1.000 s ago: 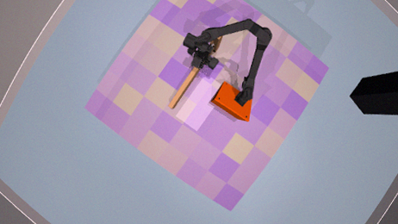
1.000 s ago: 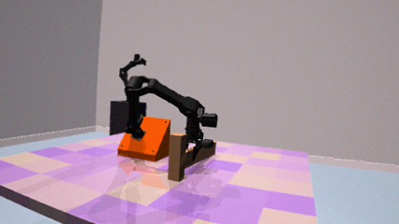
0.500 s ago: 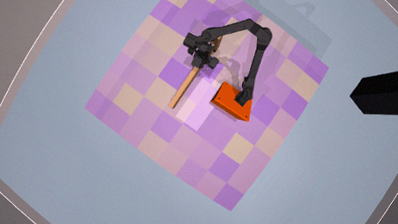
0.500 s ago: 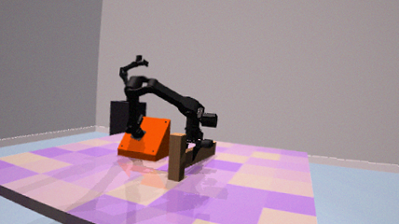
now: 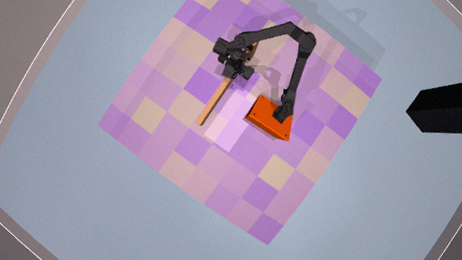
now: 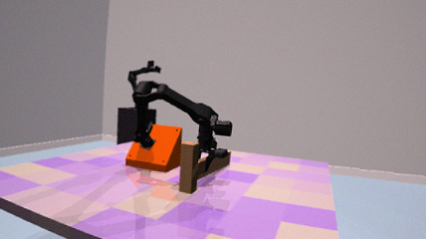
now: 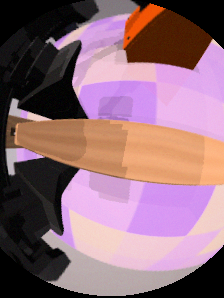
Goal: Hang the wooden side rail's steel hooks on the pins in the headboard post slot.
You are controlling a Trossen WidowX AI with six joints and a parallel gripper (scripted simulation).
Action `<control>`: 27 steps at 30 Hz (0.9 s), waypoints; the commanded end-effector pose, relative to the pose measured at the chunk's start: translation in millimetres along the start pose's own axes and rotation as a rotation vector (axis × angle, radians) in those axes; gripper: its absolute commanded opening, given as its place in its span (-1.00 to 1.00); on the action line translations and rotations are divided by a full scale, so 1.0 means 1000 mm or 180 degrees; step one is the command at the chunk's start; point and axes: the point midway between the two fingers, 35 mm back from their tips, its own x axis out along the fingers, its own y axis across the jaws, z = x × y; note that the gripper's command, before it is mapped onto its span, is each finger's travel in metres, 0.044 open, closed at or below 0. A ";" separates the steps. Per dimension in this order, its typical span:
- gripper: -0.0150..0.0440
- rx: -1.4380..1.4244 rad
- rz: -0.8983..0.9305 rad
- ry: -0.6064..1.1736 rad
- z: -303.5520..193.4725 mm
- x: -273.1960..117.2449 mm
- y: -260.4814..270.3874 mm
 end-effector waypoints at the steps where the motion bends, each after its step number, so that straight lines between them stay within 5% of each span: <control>1: -0.49 0.0005 -0.0053 0.0003 -0.002 -0.005 -0.003; 27: -0.49 0.0005 -0.0053 0.0003 -0.005 -0.005 -0.003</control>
